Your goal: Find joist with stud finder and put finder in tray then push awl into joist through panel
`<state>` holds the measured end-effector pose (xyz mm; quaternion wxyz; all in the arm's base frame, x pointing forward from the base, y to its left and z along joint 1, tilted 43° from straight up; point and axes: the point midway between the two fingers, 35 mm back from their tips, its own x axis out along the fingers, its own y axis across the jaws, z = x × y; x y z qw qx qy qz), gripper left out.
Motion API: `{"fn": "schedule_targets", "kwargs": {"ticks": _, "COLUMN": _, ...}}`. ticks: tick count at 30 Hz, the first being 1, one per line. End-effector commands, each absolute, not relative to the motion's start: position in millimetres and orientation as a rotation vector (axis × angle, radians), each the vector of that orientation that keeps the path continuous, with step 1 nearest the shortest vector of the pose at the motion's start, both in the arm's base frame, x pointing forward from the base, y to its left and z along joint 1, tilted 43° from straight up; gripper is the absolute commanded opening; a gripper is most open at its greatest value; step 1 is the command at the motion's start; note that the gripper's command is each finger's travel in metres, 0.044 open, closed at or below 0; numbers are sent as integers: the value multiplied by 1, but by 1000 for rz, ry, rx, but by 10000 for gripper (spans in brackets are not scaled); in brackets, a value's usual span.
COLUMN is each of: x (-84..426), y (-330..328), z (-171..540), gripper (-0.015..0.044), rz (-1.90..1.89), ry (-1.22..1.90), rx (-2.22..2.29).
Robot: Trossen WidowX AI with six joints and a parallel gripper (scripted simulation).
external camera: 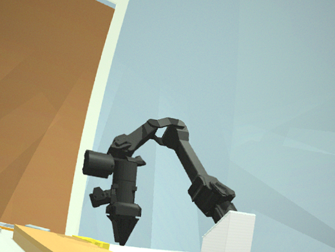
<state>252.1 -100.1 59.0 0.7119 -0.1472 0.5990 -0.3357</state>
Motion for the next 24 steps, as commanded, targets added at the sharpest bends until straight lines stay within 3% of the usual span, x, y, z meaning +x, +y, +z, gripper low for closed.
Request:
{"fn": "schedule_targets", "kwargs": {"ticks": 1, "x": 247, "y": -101, "z": 59, "gripper": 440, "rz": -754, "ry": 1324, "rx": -324}}
{"fn": "schedule_targets", "kwargs": {"ticks": 24, "x": 246, "y": -117, "z": 39, "gripper": 440, "rz": -754, "ry": 1325, "rx": -323}}
